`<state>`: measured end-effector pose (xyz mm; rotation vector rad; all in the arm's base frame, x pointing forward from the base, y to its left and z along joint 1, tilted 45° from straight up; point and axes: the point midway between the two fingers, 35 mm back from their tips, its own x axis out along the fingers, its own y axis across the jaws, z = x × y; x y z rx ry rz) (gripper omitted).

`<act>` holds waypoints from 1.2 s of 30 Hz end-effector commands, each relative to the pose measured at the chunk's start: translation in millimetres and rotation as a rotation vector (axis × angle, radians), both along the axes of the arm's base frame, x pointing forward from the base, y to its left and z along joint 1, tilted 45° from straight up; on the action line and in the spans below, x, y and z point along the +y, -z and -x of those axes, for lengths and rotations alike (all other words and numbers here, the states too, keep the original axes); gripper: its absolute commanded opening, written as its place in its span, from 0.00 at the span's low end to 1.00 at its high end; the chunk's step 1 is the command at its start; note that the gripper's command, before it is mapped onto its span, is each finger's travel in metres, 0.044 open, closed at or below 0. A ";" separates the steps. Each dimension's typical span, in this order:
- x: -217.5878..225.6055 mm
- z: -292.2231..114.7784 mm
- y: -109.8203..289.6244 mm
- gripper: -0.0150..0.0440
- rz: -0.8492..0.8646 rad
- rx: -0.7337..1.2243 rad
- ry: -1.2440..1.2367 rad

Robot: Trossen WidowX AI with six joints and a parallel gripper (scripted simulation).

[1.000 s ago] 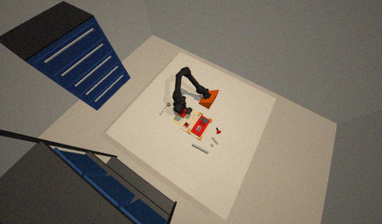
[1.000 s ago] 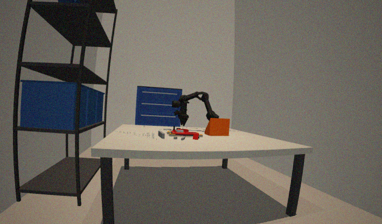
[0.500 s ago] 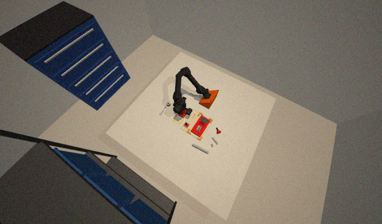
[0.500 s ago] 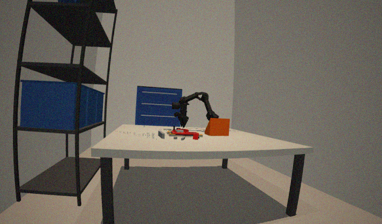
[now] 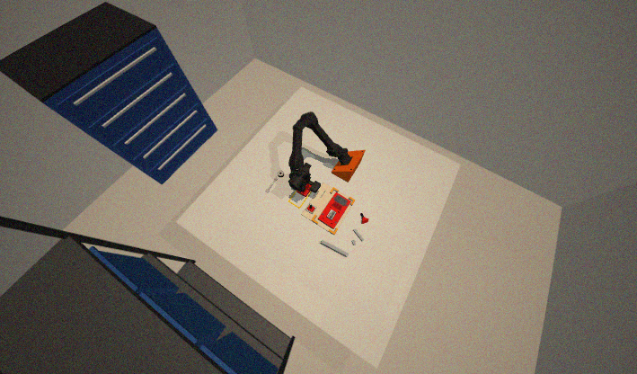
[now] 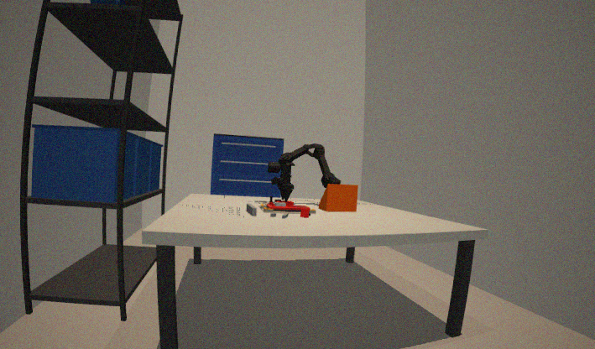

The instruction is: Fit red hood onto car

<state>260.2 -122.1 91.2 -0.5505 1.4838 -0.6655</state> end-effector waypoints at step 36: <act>-13.3 1.3 13.5 1.00 0.003 0.005 -0.003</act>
